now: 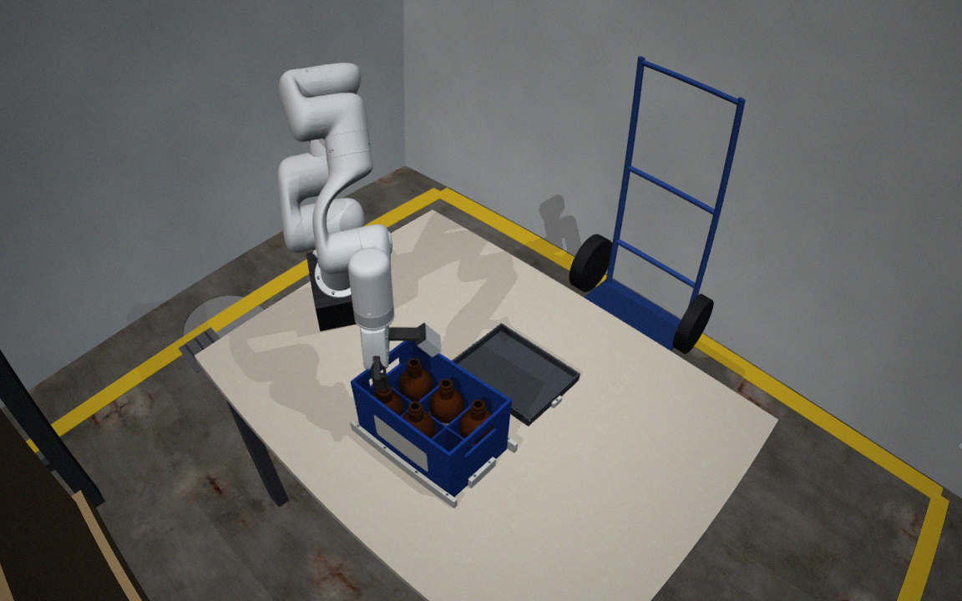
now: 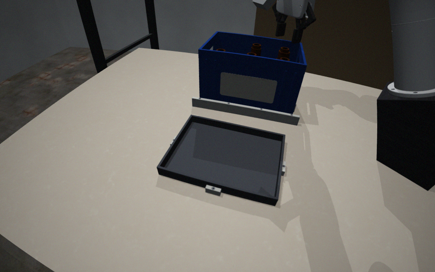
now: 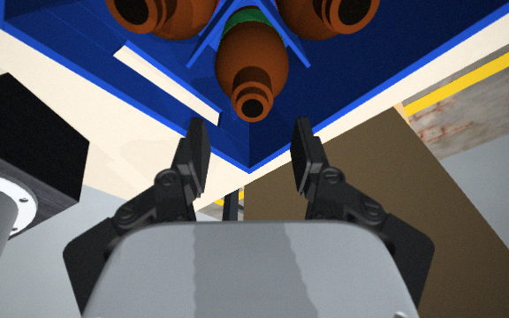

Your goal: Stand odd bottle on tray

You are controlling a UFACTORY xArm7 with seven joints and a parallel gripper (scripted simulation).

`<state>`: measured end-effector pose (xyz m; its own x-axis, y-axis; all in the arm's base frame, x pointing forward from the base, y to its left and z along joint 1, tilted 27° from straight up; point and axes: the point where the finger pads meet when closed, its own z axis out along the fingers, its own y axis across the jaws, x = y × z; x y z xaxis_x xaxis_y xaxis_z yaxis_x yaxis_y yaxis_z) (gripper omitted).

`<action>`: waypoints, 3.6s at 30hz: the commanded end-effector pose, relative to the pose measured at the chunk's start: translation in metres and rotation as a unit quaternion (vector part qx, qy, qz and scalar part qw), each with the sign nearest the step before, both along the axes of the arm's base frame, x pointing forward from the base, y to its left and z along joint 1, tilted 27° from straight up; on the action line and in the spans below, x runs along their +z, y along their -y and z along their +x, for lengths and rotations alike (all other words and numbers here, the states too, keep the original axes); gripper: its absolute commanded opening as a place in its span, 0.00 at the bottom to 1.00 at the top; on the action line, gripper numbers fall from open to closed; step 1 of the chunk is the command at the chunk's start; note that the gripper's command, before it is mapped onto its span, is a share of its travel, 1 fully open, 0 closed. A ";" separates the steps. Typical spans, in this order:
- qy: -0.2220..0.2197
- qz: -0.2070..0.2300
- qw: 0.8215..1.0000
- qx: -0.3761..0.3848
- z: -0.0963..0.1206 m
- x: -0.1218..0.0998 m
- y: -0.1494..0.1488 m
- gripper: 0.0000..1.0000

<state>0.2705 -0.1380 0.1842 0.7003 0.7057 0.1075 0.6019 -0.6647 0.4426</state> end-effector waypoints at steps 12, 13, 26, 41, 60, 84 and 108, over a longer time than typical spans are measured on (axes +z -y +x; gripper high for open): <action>0.001 -0.001 1.000 0.000 0.004 -0.006 0.003 0.65; 0.001 -0.001 1.000 0.000 0.005 -0.006 0.003 0.65; 0.001 -0.001 1.000 0.000 0.005 -0.007 0.003 0.65; 0.001 -0.001 1.000 0.000 0.005 -0.006 0.003 0.65; 0.001 -0.001 1.000 0.000 0.006 -0.006 0.003 0.65; 0.001 -0.001 1.000 0.000 0.010 -0.015 0.006 0.65; 0.001 -0.001 1.000 0.000 0.019 -0.036 0.011 0.65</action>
<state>0.2873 -0.1484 0.1492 0.7003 0.7057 0.1076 0.6019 -0.6647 0.4426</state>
